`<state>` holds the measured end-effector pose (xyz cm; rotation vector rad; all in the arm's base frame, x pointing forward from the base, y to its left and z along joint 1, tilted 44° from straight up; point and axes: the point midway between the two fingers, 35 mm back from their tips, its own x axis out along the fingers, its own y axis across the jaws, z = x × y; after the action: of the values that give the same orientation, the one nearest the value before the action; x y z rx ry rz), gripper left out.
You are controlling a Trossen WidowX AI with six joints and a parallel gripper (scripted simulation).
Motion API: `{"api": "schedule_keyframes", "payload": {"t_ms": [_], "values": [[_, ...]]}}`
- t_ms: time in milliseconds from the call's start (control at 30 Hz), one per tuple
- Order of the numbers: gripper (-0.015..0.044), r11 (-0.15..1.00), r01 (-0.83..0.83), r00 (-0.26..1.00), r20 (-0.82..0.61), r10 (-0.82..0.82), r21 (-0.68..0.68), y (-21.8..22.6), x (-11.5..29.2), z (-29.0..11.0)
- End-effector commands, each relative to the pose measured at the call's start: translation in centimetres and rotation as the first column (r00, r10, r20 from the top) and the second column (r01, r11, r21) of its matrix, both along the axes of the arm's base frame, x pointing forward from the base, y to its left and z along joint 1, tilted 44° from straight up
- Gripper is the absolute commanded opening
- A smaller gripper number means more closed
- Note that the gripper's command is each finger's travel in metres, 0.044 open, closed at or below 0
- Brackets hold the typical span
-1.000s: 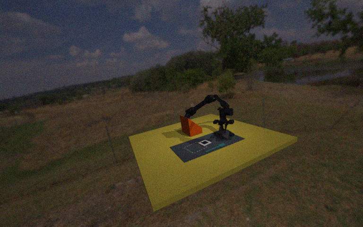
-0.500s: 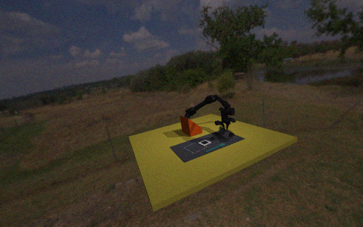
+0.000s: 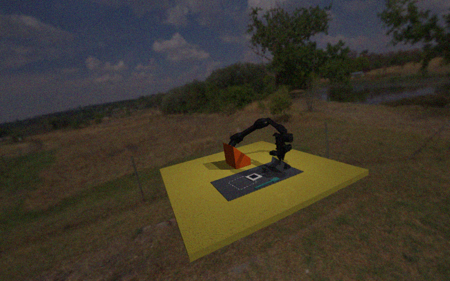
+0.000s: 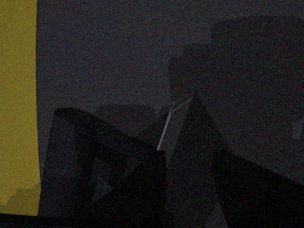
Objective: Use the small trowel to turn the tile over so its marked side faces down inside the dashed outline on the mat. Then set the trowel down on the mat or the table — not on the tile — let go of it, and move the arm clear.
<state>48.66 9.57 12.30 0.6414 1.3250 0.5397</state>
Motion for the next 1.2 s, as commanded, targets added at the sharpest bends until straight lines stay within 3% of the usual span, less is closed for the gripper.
{"api": "schedule_keyframes", "payload": {"t_ms": [0, 533, 1167], "values": [[0.0100, 0.993, -0.115, 0.988, 0.101, 0.118, -0.032, 0.4, 0.2, -0.2], [0.0100, 0.872, -0.435, 0.763, 0.422, 0.490, -0.227, 1.4, 0.8, 0.7], [0.0100, 0.583, -0.594, 0.218, 0.586, 0.780, -0.555, 2.6, 1.4, 1.9]]}}
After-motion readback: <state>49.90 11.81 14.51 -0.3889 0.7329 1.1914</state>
